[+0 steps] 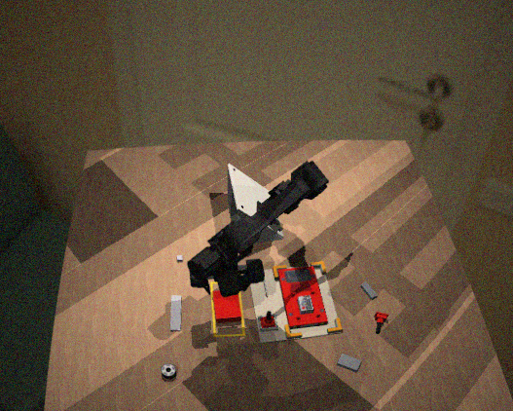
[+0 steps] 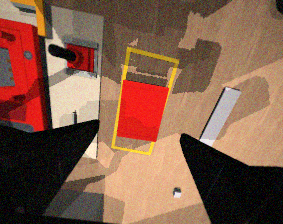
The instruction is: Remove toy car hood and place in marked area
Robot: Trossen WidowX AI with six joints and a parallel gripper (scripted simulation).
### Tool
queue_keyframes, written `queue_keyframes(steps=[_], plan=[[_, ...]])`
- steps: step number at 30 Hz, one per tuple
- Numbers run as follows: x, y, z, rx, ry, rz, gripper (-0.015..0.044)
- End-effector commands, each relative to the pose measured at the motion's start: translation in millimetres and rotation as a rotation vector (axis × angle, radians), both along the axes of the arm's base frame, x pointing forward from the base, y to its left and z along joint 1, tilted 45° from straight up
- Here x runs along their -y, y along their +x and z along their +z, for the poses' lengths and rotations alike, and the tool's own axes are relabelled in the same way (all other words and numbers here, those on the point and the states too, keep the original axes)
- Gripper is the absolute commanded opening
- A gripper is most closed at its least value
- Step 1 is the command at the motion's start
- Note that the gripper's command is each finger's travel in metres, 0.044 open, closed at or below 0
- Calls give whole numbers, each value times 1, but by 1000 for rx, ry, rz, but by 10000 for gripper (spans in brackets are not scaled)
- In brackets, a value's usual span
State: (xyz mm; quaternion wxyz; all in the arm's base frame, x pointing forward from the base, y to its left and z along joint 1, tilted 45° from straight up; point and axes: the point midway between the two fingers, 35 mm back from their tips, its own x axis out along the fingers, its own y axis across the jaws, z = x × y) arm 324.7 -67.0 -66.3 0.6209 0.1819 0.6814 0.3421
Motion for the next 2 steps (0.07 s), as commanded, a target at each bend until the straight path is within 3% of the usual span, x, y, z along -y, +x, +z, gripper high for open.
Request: queue_keyframes(steps=[1, 2], plan=[[0, 0, 0, 1, -2, 6, 440], [0, 0, 0, 1, -2, 6, 440]])
